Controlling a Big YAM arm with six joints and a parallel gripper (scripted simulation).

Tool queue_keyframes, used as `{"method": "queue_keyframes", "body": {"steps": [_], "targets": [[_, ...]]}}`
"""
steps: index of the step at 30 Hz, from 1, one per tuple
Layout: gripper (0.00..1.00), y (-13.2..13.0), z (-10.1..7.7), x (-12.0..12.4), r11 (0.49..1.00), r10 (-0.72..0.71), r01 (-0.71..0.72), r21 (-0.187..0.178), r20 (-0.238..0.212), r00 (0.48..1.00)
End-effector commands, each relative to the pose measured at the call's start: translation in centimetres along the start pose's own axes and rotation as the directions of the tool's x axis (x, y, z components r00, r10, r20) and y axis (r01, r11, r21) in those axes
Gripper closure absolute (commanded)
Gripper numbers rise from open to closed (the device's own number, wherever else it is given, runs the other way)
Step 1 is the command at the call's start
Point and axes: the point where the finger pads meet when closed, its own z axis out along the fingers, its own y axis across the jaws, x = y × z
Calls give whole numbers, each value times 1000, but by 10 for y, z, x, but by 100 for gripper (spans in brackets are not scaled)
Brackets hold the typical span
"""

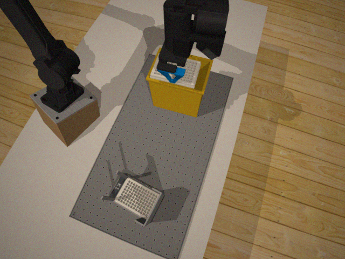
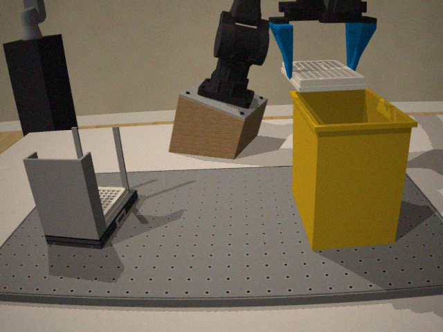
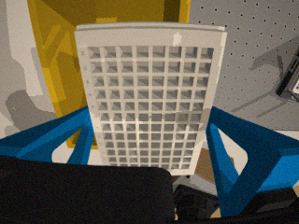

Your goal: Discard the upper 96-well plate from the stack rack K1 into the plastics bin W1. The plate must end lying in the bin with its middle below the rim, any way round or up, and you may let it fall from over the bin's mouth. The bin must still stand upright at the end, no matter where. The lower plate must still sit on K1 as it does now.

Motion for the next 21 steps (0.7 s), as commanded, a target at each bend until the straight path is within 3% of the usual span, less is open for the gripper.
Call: {"method": "queue_keyframes", "body": {"steps": [1, 3, 4, 5, 7, 12, 15, 17, 21], "targets": [[100, 22, -32, -22, 1000, 2, 0, -13, 98, 995], [100, 22, -32, -22, 1000, 2, 0, -13, 98, 995], [100, 21, -22, -12, 1000, 10, -9, -10, 67, 998], [100, 28, -32, -20, 1000, 4, -3, -14, 91, 996], [100, 36, -33, -21, 1000, 3, -2, -17, 94, 996], [100, 51, -21, -25, 1000, 11, -10, -14, 67, 998], [100, 42, -20, -25, 999, 34, -33, -10, 64, 997], [100, 36, -11, -16, 999, 44, -44, -3, 38, 998], [100, 43, -18, -15, 1000, 16, -16, -11, 51, 999]]}}
